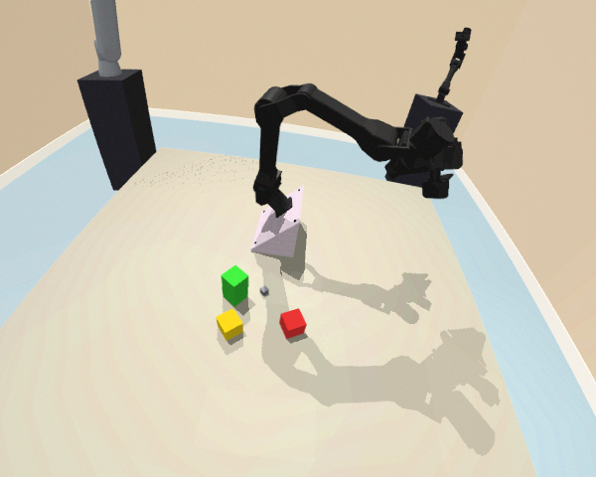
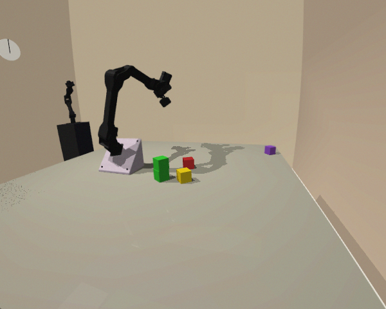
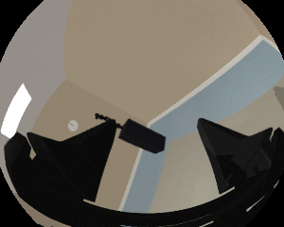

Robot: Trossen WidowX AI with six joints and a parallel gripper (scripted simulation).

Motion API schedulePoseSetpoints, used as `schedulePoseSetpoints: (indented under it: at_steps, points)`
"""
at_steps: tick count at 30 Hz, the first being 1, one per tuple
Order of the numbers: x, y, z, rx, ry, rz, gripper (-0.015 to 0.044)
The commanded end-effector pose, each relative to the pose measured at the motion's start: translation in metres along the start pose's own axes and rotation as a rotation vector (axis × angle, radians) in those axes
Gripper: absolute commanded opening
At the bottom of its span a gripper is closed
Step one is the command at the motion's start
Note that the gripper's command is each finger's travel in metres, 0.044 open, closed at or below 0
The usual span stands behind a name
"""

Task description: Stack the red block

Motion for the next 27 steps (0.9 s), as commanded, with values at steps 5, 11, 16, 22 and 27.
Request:
schedulePoseSetpoints:
  at_steps: [5,11,16,22,27]
  points:
    - [-0.031,0.011,-0.032,-0.048,-0.182,0.085,0.044]
    - [-0.081,0.016,-0.091,-0.064,-0.495,0.227,0.044]
    - [-0.116,0.007,-0.143,0.007,-0.764,0.333,0.044]
    - [-0.146,-0.014,-0.211,0.169,-1.053,0.439,0.044]
    - [-0.162,-0.036,-0.274,0.366,-1.253,0.506,0.044]
Point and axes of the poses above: the point midway between the two fingers, 35 mm back from their tips, its own z axis out along the fingers, its own x axis across the jaws, y = z × x, the point moved 8 cm from there along -z, back along the fingers, and after that the axes turned 11 degrees about -z, right-handed, at the moved point
